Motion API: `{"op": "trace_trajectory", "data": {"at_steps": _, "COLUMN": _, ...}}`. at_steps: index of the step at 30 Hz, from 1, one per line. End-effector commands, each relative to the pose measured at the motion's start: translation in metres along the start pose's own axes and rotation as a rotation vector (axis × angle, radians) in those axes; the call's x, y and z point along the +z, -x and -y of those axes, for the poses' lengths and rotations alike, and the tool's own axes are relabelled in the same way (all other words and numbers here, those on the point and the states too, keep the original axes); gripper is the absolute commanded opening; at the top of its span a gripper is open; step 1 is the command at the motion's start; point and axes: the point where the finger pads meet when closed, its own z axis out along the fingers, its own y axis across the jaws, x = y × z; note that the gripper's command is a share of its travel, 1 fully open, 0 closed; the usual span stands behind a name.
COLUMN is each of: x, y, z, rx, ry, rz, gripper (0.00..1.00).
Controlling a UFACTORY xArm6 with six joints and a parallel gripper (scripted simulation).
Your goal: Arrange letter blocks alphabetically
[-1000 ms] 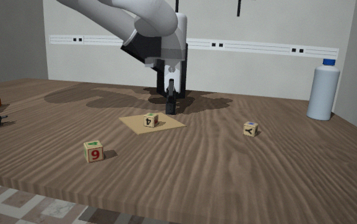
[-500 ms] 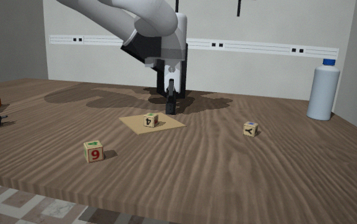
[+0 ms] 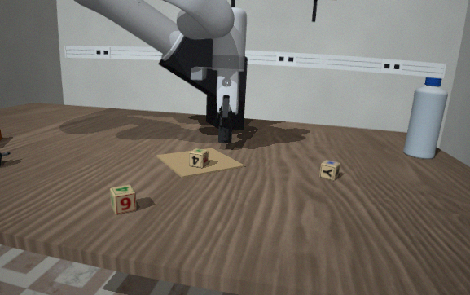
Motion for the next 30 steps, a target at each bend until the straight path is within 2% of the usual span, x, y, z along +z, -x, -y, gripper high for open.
{"op": "trace_trajectory", "data": {"at_steps": 1, "x": -0.033, "y": 0.0, "z": 0.001, "rx": 0.0, "ry": -0.001, "rz": 0.001, "gripper": 0.28}}
{"op": "trace_trajectory", "data": {"at_steps": 3, "x": -0.048, "y": 0.0, "z": 0.001, "rx": 0.0, "ry": -0.001, "rz": 0.001, "gripper": 0.28}}
{"op": "trace_trajectory", "data": {"at_steps": 5, "x": -0.048, "y": 0.0, "z": 0.001, "rx": 0.0, "ry": -0.001, "rz": 0.001, "gripper": 0.28}}
{"op": "trace_trajectory", "data": {"at_steps": 9, "x": -0.071, "y": 0.001, "z": 0.001, "rx": 0.001, "ry": -0.001, "rz": 0.001, "gripper": 0.28}}
{"op": "trace_trajectory", "data": {"at_steps": 12, "x": -0.08, "y": 0.001, "z": 0.001, "rx": 0.001, "ry": -0.001, "rz": 0.001, "gripper": 0.28}}
{"op": "trace_trajectory", "data": {"at_steps": 25, "x": -0.081, "y": 0.001, "z": 0.003, "rx": -0.008, "ry": -0.001, "rz": 0.001, "gripper": 0.28}}
{"op": "trace_trajectory", "data": {"at_steps": 27, "x": -0.082, "y": 0.002, "z": 0.014, "rx": -0.051, "ry": -0.001, "rz": 0.003, "gripper": 0.28}}
{"op": "trace_trajectory", "data": {"at_steps": 30, "x": -0.084, "y": 0.001, "z": 0.045, "rx": -0.168, "ry": -0.002, "rz": 0.004, "gripper": 0.28}}
